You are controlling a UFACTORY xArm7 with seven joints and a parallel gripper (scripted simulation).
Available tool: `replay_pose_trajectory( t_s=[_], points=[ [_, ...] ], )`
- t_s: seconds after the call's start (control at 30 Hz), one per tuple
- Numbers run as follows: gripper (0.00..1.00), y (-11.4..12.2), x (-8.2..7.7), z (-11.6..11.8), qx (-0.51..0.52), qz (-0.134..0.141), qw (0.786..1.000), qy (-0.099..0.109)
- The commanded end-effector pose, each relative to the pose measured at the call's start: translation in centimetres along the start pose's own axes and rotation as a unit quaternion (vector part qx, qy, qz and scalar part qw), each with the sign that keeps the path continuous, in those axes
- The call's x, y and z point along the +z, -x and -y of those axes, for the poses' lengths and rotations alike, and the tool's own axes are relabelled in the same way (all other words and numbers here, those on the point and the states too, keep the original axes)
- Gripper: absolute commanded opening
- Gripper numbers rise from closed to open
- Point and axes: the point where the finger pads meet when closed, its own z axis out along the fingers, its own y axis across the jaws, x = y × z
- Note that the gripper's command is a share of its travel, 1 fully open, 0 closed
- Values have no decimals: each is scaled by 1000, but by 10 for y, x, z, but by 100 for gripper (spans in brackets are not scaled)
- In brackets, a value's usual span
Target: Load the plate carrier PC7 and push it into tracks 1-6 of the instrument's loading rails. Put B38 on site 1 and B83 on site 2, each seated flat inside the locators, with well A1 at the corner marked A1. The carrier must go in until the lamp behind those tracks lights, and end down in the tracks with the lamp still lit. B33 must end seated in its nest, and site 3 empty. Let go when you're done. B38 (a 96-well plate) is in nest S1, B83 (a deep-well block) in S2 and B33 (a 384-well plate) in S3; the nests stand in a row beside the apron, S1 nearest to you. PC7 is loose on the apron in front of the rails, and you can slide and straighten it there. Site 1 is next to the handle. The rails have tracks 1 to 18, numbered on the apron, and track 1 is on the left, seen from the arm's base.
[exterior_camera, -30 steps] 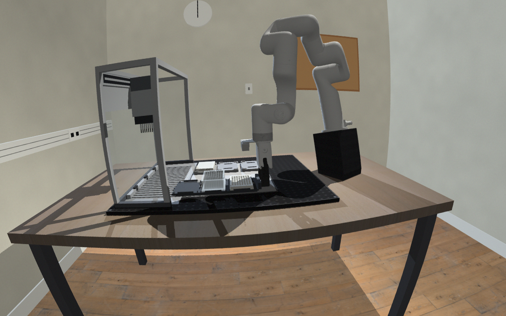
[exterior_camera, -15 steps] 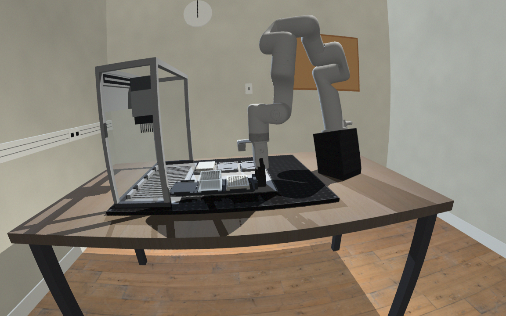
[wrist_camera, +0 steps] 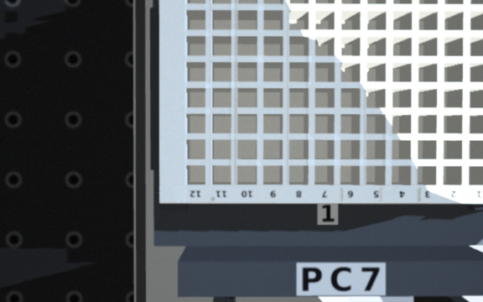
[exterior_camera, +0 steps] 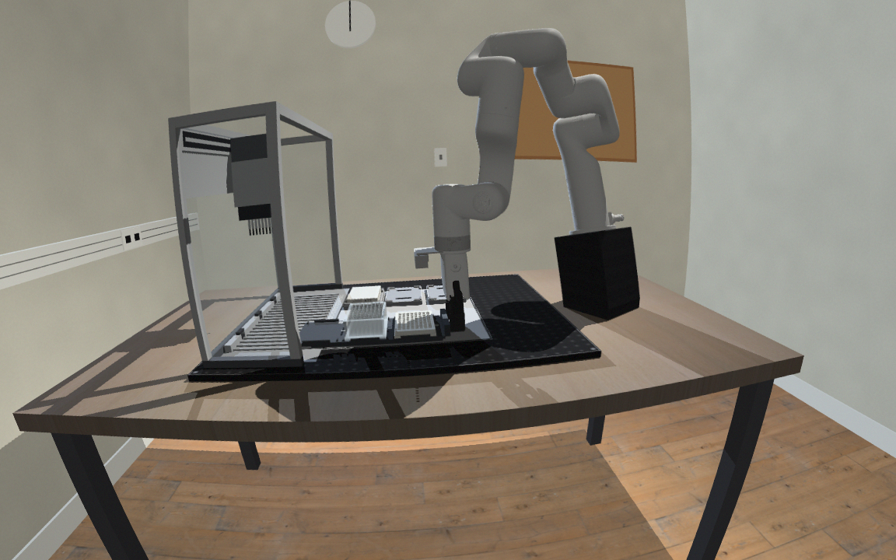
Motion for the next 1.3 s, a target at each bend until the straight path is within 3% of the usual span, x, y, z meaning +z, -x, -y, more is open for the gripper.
replay_pose_trajectory(
  t_s=[0.0, 1.27],
  points=[
    [82, -7, -1, 1, 0, -1, 1000, -1],
    [82, -39, -1, 1, 0, -1, 1000, -1]
  ],
)
